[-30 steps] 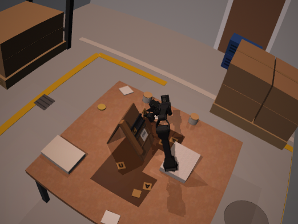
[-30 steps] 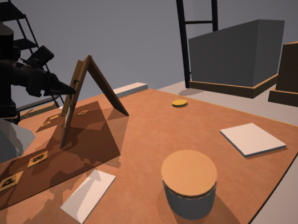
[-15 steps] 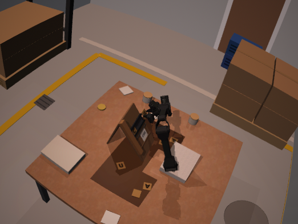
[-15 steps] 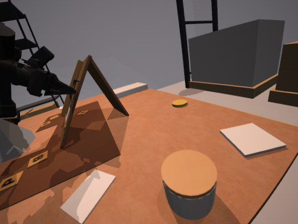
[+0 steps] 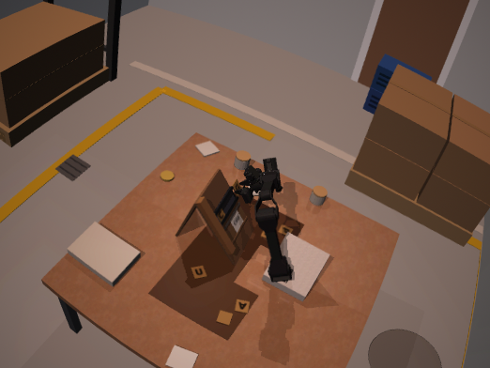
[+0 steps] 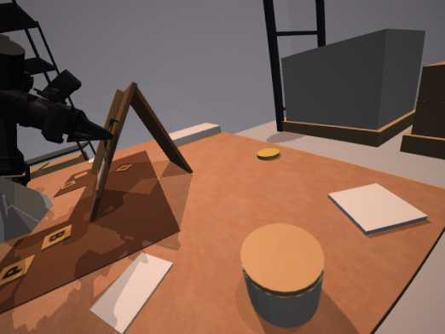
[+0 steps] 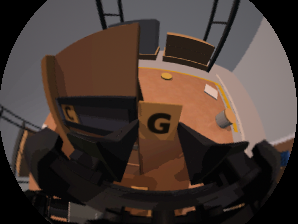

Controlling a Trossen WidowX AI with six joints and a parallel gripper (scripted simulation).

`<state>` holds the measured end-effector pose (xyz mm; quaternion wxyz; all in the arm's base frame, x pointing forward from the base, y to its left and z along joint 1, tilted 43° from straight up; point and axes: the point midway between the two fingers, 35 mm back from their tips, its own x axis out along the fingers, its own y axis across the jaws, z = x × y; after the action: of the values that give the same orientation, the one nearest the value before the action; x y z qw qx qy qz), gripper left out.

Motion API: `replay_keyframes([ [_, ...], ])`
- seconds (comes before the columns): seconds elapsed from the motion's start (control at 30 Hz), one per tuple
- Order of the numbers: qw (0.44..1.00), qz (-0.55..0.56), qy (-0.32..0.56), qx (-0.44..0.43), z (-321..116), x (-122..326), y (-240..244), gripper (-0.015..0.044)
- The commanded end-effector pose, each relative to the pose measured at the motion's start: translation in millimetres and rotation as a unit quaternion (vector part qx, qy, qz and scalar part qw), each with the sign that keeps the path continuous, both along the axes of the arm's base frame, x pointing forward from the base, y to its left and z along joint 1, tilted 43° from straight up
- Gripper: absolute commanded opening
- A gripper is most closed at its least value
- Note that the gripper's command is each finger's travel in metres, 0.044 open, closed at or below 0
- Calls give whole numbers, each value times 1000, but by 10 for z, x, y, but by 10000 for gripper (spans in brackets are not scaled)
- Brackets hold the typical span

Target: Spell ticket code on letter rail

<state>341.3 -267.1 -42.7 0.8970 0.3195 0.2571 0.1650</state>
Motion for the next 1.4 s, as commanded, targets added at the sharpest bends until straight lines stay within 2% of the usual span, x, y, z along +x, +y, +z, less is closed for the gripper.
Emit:
replay_keyframes([
  [0.0,1000,-1,0,0,29,-3,15,0],
  [1.37,1000,-1,0,1,159,-32,169,0],
])
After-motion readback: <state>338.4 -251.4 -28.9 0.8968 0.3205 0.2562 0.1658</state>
